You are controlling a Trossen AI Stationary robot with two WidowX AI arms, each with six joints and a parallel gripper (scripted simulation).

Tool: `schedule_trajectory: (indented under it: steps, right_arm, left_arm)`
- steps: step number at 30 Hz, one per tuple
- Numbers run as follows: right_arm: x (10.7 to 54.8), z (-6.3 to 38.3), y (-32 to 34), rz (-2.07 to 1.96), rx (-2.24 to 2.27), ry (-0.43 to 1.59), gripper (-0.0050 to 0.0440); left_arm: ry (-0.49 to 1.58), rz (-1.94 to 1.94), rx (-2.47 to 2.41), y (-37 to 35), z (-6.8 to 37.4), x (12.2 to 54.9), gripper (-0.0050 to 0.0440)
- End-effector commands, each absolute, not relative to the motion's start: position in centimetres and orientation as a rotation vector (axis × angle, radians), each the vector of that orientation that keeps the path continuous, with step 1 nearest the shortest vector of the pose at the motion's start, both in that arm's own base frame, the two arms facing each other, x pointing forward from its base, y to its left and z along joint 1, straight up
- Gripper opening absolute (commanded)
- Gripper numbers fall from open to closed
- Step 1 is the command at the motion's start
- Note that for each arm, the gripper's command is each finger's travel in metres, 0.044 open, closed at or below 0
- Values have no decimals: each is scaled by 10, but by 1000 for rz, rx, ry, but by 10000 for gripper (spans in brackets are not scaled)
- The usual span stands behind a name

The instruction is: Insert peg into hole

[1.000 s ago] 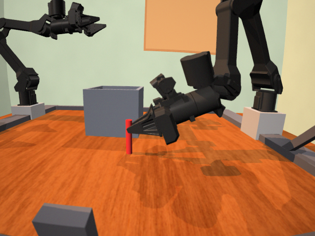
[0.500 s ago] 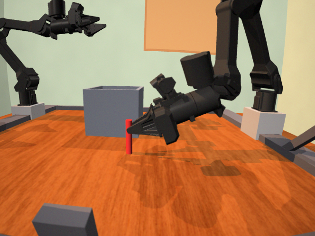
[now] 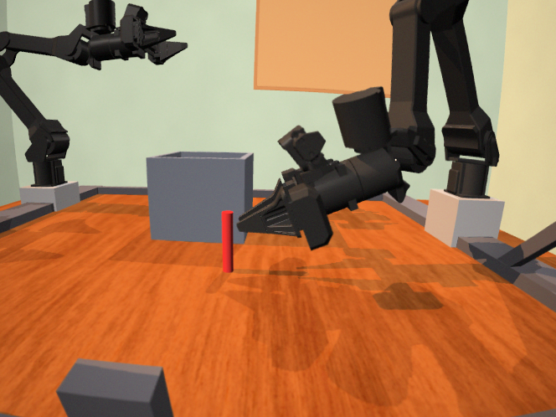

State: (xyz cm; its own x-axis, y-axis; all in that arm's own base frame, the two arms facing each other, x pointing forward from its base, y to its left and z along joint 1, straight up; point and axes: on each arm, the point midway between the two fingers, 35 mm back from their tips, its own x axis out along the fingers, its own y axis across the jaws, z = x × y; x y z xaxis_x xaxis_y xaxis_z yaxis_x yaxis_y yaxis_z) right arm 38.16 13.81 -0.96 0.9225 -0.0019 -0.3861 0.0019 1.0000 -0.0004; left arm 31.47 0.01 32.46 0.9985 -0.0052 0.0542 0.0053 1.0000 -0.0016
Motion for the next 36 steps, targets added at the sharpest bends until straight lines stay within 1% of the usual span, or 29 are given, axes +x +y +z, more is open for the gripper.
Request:
schedule_trajectory:
  steps: [1,8,9,11,12,14,19,25,31,32,36]
  right_arm:
    - [365,8,141,3,13,373,126]
    - [339,18,140,2,13,376,126]
    - [348,17,142,4,16,371,126]
    - [348,17,142,4,16,371,126]
    - [335,19,140,0,12,377,126]
    - [344,16,141,2,14,375,126]
    - [343,14,141,2,12,375,126]
    - [348,30,145,12,23,361,126]
    - [346,27,143,10,19,367,126]
    - [346,42,143,10,19,367,126]
    - [348,62,144,10,26,361,126]
  left_arm:
    - [-65,-4,3,1,328,313,440]
    - [-65,-4,3,1,328,313,440]
    - [-65,-4,3,1,328,313,440]
    - [-65,-4,3,1,328,313,440]
    - [-65,-4,3,1,328,313,440]
    - [-65,-4,3,1,328,313,440]
    - [-65,-4,3,1,328,313,440]
    - [-65,-4,3,1,328,313,440]
    - [-65,-4,3,1,328,313,440]
    - [-65,-4,3,1,328,313,440]
    - [-65,-4,3,1,328,313,440]
